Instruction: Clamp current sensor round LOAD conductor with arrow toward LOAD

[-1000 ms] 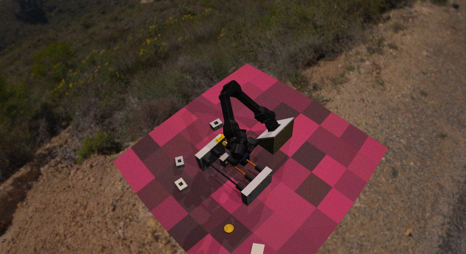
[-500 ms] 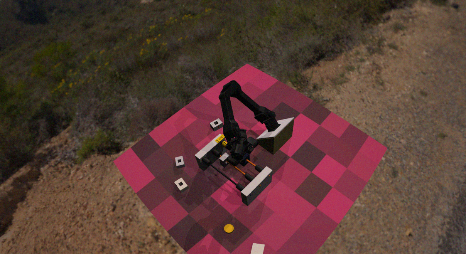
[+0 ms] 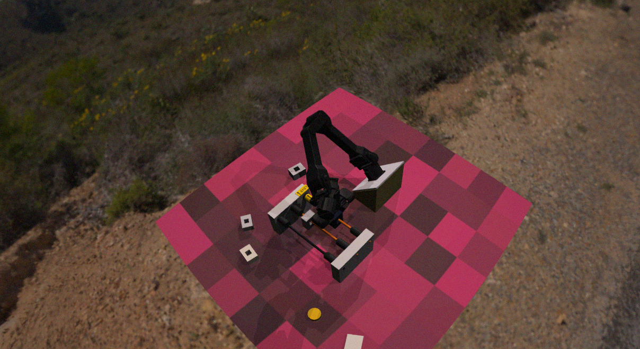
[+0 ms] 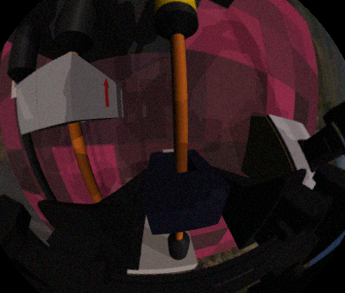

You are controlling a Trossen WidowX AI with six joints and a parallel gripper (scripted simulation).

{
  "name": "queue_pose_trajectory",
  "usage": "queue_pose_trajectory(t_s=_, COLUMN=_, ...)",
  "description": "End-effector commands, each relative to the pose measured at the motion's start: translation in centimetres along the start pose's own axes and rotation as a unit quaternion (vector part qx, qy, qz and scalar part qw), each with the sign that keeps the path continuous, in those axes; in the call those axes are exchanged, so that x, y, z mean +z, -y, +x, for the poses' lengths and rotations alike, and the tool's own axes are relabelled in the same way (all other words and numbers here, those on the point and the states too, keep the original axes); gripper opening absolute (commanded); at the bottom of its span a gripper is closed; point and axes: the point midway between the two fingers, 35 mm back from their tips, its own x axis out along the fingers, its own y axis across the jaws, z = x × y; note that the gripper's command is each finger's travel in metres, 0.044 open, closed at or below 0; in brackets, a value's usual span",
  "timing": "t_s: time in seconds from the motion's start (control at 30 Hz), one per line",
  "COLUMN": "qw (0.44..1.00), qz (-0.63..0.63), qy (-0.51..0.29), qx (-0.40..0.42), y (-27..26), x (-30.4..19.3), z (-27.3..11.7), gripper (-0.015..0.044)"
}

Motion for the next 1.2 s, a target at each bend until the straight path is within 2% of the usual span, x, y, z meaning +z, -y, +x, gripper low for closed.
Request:
queue_pose_trajectory(t_s=0.0, qw=1.0, qz=0.001, qy=0.0, qx=0.0, y=0.0, x=0.0, z=0.0, gripper=0.0256)
queue_pose_trajectory(t_s=0.47, qw=1.0, qz=0.001, qy=0.0, qx=0.0, y=0.0, x=0.0, z=0.0, gripper=0.0256)
queue_pose_trajectory(t_s=0.7, qw=1.0, qz=0.001, qy=0.0, qx=0.0, y=0.0, x=0.0, z=0.0, gripper=0.044)
queue_pose_trajectory(t_s=0.97, qw=1.0, qz=0.001, qy=0.0, qx=0.0, y=0.0, x=0.0, z=0.0, gripper=0.044)
queue_pose_trajectory(t_s=1.03, qw=1.0, qz=0.001, qy=-0.001, qx=0.001, y=-0.2, x=-0.1, z=-0.9, gripper=0.044)
queue_pose_trajectory(t_s=1.17, qw=1.0, qz=0.002, qy=-0.003, qx=0.003, y=-0.4, x=-0.3, z=-6.5, gripper=0.044)
